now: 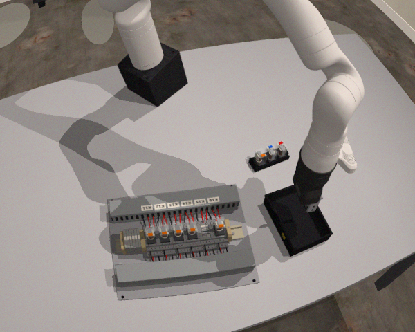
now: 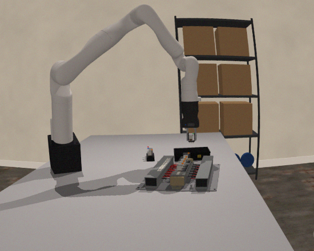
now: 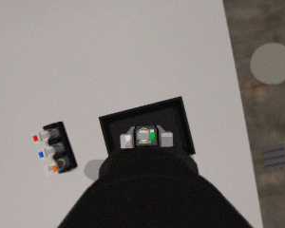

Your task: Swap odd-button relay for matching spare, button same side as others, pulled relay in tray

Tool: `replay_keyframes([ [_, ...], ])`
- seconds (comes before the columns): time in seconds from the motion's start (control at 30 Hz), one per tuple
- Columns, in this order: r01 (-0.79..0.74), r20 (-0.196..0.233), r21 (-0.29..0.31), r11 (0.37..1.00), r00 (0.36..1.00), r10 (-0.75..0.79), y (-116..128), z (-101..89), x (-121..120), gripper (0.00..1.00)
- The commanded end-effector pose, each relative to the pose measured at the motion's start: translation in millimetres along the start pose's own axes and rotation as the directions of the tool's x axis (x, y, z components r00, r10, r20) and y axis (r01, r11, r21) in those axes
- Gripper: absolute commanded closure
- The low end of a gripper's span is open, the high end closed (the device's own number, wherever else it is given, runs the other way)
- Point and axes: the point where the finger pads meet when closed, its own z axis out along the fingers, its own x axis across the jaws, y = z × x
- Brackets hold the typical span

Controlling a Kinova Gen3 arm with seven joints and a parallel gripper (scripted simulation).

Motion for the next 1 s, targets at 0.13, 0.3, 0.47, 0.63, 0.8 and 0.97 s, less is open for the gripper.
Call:
replay_keyframes([
  [0.13,0.0,-0.001,0.001,1.0,1.0,0.0,1.9,-1.0,0.3,1.0],
  [0.3,0.001,-0.001,0.001,1.0,1.0,-0.001,3.4,-1.7,0.5,1.0],
  [0.47,0.001,-0.001,0.001,1.0,1.0,-0.001,5.3,-2.5,0.9,1.0],
  [0.63,0.0,-0.001,0.001,1.0,1.0,0.0,7.2,-3.3,1.2,1.0],
  [0.8,0.001,-0.001,0.0,1.0,1.0,-0.001,7.4,-3.2,1.1,1.0],
  [0.97,0.001,-0.001,0.0,1.0,1.0,-0.001,8.4,-3.8,1.4,1.0],
])
